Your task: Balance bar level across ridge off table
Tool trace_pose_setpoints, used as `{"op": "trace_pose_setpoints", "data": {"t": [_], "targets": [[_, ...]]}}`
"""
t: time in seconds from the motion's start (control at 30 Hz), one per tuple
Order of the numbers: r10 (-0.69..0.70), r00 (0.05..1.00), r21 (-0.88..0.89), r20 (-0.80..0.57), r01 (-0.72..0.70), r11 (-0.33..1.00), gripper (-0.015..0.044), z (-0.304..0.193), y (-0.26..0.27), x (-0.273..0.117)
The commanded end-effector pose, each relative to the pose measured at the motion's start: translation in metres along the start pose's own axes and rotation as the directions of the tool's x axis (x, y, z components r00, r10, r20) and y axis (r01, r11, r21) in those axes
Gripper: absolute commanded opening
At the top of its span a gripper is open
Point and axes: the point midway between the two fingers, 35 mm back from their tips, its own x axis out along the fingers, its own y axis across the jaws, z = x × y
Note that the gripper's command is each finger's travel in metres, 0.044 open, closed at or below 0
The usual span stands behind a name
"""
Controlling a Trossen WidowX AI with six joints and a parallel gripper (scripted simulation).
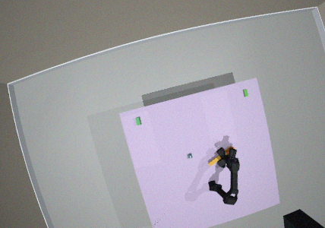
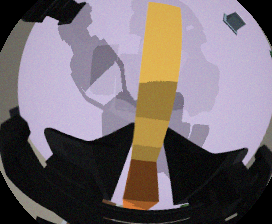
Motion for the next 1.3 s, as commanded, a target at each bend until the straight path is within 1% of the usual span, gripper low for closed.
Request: {"op": "trace_pose_setpoints", "data": {"t": [0.0, 0.63, 0.83, 1.27], "targets": [[-0.018, 1.000, -0.002, -0.015, 0.018, 1.000, 0.0000, -0.003, -0.003, -0.018], [-0.020, 1.000, -0.005, -0.014, 0.020, 1.000, 0.0000, 0.001, 0.000, -0.067], [-0.021, 1.000, -0.002, -0.014, 0.021, 1.000, 0.0000, 0.002, -0.002, -0.069], [-0.024, 1.000, 0.054, -0.011, 0.025, 0.998, 0.0000, 0.027, -0.037, -0.071]]}}
